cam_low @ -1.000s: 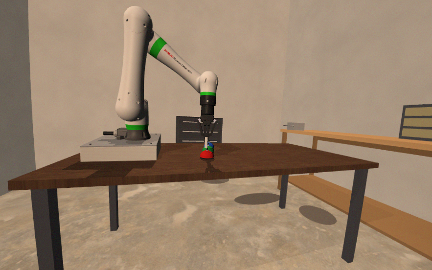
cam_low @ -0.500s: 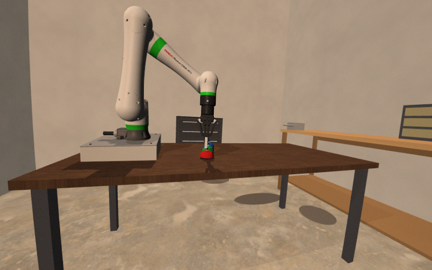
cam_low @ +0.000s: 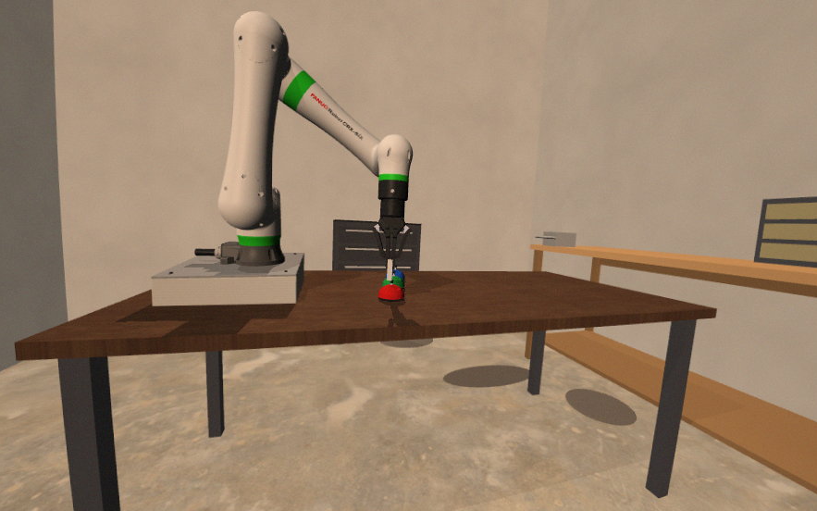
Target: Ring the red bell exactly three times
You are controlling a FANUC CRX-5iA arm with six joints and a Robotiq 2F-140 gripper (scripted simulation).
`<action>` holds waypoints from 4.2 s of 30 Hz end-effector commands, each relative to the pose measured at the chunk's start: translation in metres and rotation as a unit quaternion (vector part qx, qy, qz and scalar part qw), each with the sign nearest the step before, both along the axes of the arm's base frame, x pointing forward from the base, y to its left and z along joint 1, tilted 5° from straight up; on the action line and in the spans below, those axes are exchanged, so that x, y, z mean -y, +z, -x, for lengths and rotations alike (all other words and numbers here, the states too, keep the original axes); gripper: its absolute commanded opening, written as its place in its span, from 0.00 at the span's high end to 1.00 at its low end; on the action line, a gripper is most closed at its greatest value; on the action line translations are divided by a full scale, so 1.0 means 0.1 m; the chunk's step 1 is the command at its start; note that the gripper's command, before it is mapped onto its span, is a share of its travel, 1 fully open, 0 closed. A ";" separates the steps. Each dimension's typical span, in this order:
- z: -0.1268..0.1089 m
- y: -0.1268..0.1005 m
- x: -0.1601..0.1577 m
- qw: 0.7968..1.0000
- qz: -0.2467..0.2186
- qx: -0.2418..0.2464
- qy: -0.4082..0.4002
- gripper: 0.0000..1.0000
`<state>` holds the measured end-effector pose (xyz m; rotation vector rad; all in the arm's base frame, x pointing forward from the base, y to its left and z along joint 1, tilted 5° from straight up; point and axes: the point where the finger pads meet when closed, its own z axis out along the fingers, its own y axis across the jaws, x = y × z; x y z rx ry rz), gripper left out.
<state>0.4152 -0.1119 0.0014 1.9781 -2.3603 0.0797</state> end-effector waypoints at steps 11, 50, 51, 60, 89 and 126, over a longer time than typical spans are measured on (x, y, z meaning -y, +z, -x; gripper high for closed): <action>0.00 0.01 0.00 1.000 0.000 0.000 0.000 1.00; 0.00 0.08 -0.01 1.000 0.000 0.000 0.000 1.00; 0.00 0.08 -0.01 1.000 0.000 0.000 0.000 1.00; 0.00 0.08 -0.01 1.000 0.000 0.000 0.000 1.00; 0.00 0.08 -0.01 1.000 0.000 0.000 0.000 1.00; 0.00 0.13 -0.01 1.000 0.000 0.000 0.000 1.00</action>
